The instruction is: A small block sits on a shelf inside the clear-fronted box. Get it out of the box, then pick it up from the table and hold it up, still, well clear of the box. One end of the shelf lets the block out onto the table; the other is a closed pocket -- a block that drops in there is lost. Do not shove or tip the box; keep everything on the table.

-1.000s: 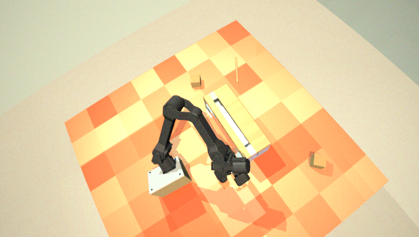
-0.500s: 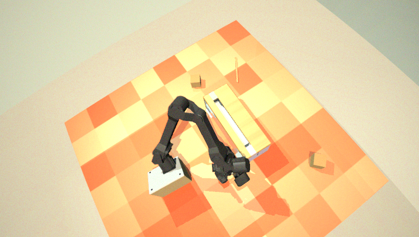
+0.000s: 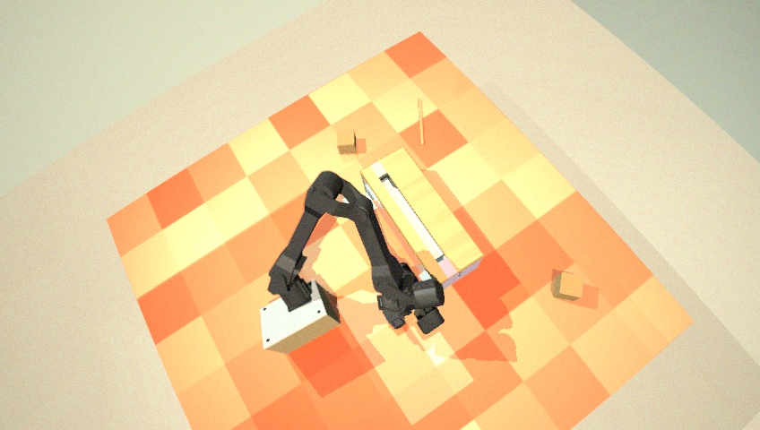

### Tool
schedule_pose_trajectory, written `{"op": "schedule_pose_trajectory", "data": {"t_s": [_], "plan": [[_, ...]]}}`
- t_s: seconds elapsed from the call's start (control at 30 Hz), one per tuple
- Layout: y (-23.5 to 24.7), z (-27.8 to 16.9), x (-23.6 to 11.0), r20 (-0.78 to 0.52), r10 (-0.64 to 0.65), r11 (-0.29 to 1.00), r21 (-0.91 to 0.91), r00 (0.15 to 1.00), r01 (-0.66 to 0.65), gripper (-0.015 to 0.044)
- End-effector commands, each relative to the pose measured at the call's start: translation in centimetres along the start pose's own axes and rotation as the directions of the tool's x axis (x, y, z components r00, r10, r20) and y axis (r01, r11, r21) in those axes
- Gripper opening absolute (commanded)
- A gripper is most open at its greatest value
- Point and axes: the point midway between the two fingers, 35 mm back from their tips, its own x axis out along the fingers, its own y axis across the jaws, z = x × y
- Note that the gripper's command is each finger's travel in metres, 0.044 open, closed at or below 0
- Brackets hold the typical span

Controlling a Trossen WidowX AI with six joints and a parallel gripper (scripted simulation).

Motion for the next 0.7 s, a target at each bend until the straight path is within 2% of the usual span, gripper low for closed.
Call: {"op": "schedule_pose_trajectory", "data": {"t_s": [0.0,0.2,0.33,0.47,0.67], "plan": [[-0.2,0.3,0.4,0.001,-0.007,1.000,0.006,1.000,0.007,0.0285],[-0.2,0.3,0.4,0.001,-0.007,1.000,0.006,1.000,0.007,0.0127],[-0.2,0.3,0.4,0.001,-0.007,1.000,0.006,1.000,0.007,0.0101],[0.0,-0.3,-0.7,0.001,-0.004,1.000,0.005,1.000,0.004,0.0000],[0.1,-1.6,-3.6,0.003,-0.001,1.000,0.003,1.000,0.001,0.0000]]}}
